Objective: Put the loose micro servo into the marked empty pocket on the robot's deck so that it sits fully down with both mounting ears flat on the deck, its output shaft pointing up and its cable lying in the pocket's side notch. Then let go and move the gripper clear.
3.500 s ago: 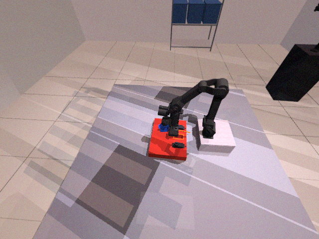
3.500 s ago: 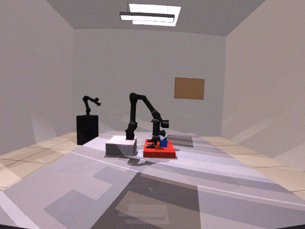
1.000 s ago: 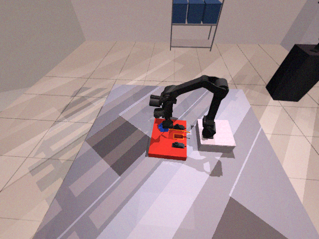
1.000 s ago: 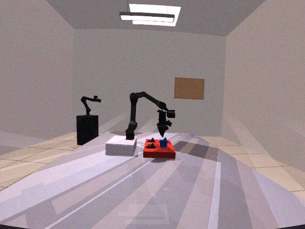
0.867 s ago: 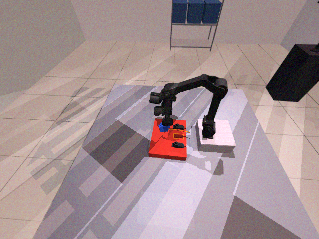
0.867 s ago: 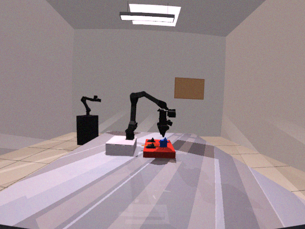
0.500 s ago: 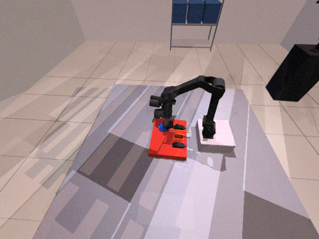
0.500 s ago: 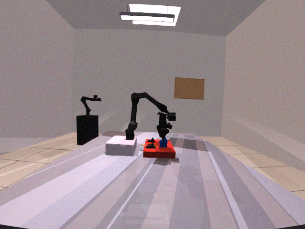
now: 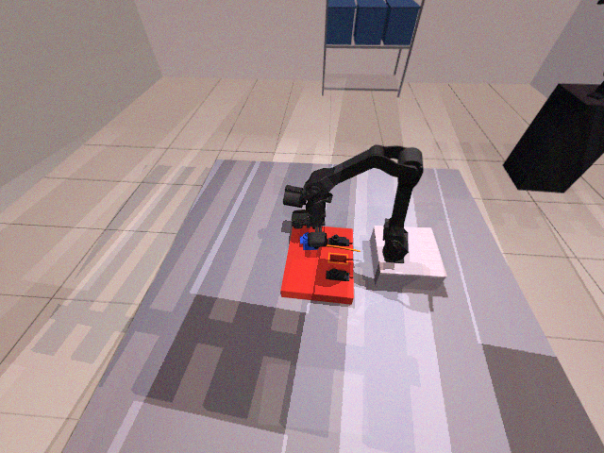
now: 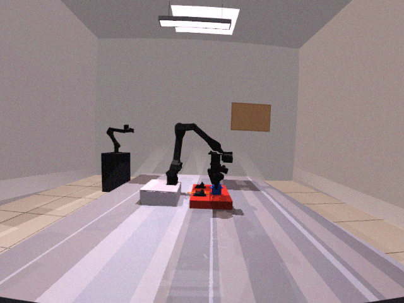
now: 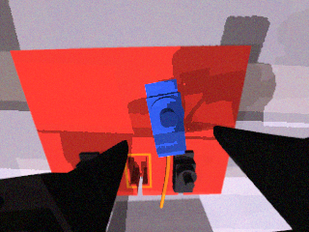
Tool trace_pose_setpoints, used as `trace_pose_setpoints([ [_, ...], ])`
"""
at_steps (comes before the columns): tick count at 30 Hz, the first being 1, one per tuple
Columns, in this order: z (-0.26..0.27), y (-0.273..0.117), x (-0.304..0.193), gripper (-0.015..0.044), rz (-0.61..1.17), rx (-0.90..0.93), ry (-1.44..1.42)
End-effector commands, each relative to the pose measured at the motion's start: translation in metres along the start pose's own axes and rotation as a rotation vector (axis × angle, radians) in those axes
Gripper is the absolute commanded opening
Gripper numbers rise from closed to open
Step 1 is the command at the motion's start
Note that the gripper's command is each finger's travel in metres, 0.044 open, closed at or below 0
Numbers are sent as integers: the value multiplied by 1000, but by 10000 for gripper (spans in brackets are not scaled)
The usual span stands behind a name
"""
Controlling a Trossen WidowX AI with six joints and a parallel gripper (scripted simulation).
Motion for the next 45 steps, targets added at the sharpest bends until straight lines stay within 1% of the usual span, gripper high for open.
trace_pose_setpoints([
  [1,0,3,0,414,-3,4,-3],
  [12,0,3,0,125,-3,4,-3],
  [17,0,3,0,92,-3,4,-3],
  [20,0,-3,1,13,-3,4,-3],
  [21,0,-7,1,0,-3,4,-3],
  [25,1,-25,-4,0,-3,4,-3],
  [27,2,-27,-7,0,-2,4,-3],
  [33,2,-27,-6,0,-2,5,-3],
  [40,10,-28,6,0,-4,5,-3],
  [45,23,-28,8,0,-4,7,-3],
])
Point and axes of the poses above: the point midway between the two fingers, 35 mm back from their tips, its own y axis out along the fingers, its own z axis across the jaws, x = y × z, the point moved 6 cm from there along -y, back along the fingers, and after that the axes turned 2 degrees about y, right-handed, at the moved point
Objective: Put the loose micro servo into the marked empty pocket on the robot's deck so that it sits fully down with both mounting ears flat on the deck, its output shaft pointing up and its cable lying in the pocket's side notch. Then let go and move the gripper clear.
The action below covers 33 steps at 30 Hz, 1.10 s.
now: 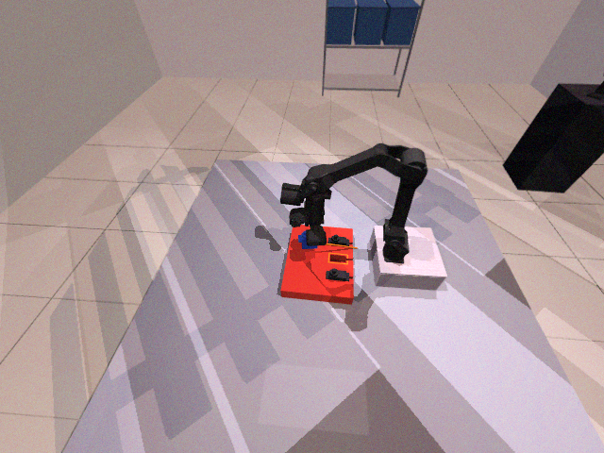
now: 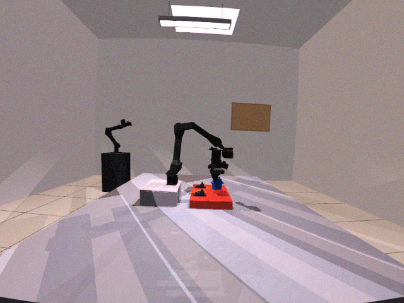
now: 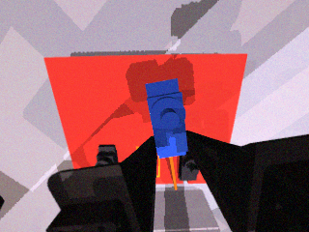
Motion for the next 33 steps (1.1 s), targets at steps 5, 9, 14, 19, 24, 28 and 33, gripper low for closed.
trace_pose_setpoints([
  [5,28,-2,5,0,-5,3,-1],
  [9,28,-2,5,0,-5,3,29],
  [14,28,-2,5,0,-5,3,139],
  [19,28,-2,3,0,-5,3,156],
  [24,30,-2,-12,0,-4,3,156],
  [28,32,-2,-27,0,-2,3,156],
  [33,35,-1,-47,0,-1,4,156],
])
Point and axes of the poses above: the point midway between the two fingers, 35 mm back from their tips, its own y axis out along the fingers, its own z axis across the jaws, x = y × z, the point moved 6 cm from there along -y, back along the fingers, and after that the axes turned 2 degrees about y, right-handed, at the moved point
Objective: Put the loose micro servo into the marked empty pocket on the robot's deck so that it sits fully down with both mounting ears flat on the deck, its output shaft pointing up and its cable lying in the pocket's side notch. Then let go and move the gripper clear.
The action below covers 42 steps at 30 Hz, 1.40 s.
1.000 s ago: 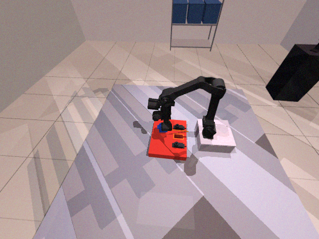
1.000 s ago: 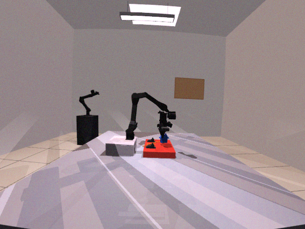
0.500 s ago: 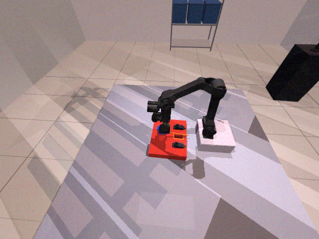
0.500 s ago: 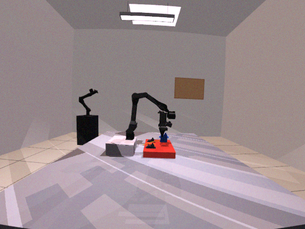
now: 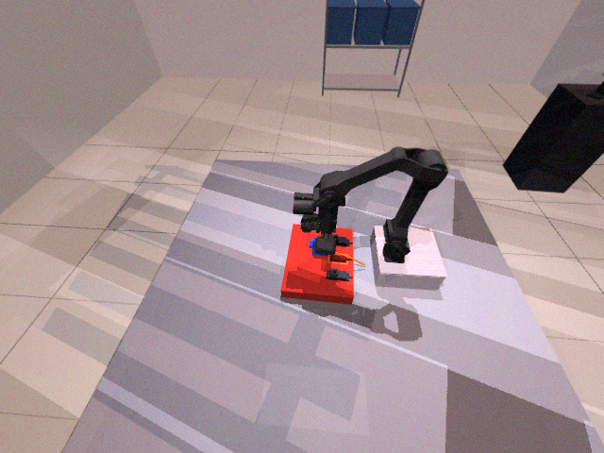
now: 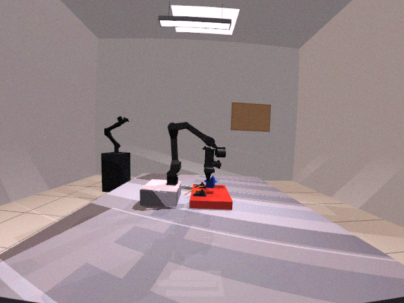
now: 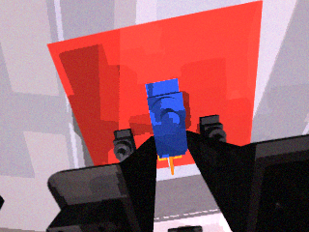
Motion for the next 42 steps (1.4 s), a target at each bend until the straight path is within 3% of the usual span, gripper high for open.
trace_pose_setpoints([
  [1,0,-2,-14,0,-5,0,3],
  [15,-2,-1,-66,0,-1,0,3],
  [42,-2,19,-67,0,-1,0,3],
])
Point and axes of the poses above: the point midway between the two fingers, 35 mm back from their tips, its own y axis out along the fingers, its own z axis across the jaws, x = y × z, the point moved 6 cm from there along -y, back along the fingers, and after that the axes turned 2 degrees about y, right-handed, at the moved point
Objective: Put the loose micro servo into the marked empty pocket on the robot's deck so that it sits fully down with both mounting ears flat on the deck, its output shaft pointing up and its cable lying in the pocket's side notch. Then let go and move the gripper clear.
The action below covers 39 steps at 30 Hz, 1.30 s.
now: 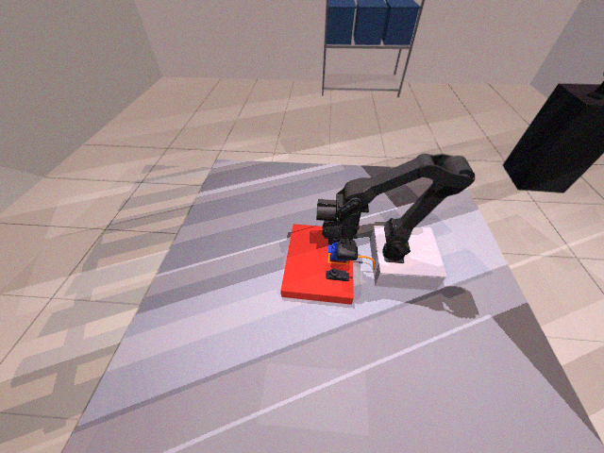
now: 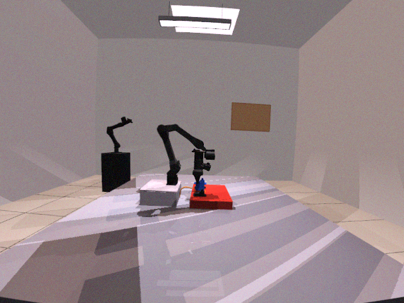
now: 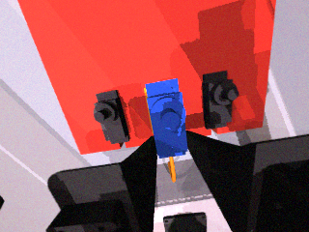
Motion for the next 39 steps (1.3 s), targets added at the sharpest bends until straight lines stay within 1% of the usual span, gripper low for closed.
trace_pose_setpoints([
  [1,0,0,1,0,-3,-1,2],
  [39,0,37,1,0,-3,-1,2],
])
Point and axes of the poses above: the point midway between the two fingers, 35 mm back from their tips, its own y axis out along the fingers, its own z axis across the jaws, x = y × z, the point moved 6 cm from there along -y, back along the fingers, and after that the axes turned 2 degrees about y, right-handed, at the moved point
